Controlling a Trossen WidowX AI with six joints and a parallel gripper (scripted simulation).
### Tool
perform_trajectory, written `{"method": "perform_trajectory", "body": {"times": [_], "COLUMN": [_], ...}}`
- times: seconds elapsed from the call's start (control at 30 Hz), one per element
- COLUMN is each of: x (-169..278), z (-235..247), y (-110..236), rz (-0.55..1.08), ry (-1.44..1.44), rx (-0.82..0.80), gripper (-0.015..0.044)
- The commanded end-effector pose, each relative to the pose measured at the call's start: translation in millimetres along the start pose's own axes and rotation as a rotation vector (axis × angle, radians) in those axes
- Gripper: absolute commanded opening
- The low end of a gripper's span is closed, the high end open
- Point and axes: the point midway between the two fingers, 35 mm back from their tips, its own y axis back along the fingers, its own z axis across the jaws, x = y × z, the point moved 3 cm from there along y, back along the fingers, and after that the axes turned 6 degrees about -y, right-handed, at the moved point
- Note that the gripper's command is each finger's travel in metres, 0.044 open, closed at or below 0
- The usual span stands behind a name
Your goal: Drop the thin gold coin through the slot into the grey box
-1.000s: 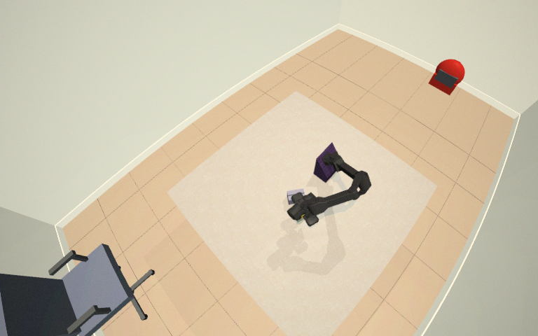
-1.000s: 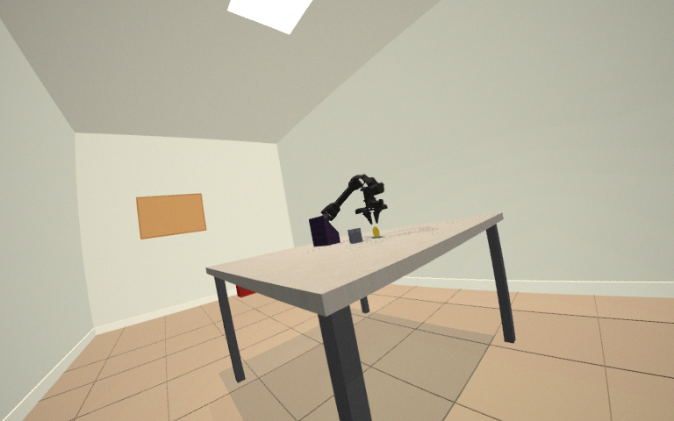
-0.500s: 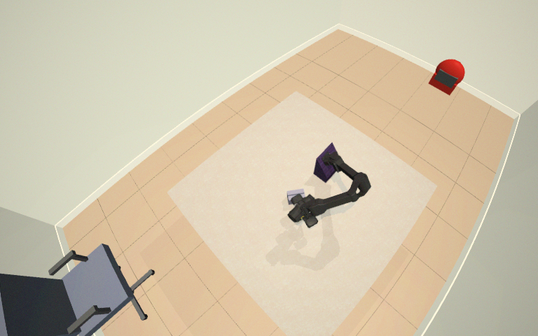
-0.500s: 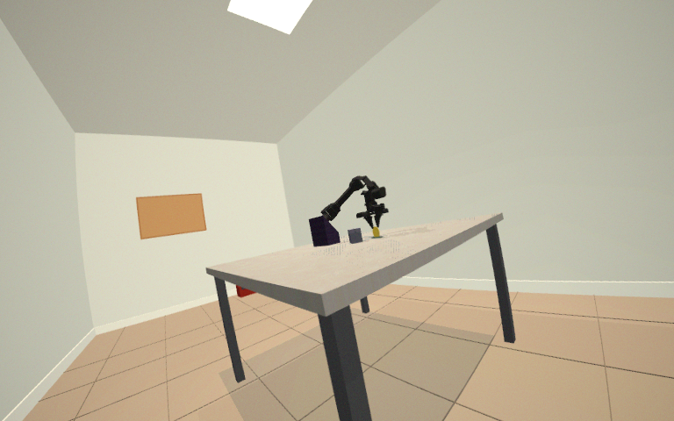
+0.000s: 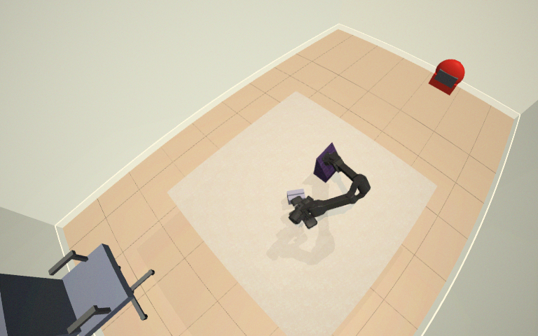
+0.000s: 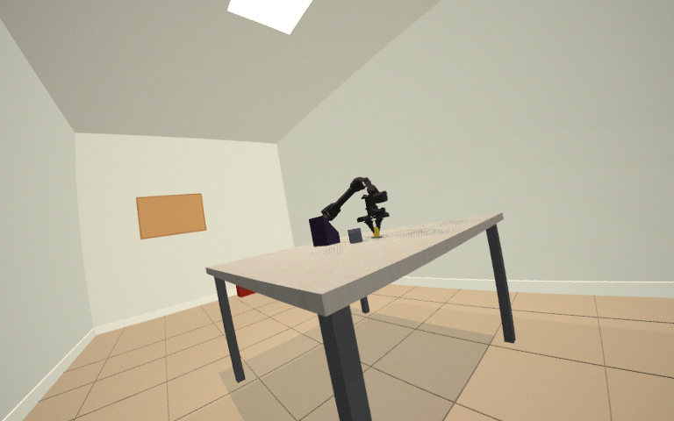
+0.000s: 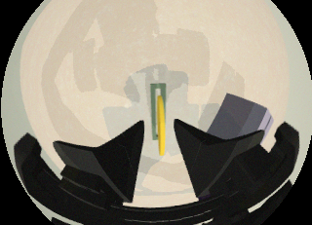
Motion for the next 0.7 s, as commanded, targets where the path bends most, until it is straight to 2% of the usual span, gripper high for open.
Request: {"method": "perform_trajectory", "body": {"times": [0.0,0.37,0.57,0.67], "x": [0.7,2.0,2.0,2.0], "z": [-0.8,-0.9,-0.9,-0.9], "y": [-7.1,-21.7,-21.7,-21.7], "rz": [0.004,0.004,0.004,0.004], "ry": [-0.006,-0.008,-0.008,-0.008], "rx": [-0.003,-0.006,-0.006,-0.006], "gripper": [0.0161,0.0161,0.0003,0.0]}}
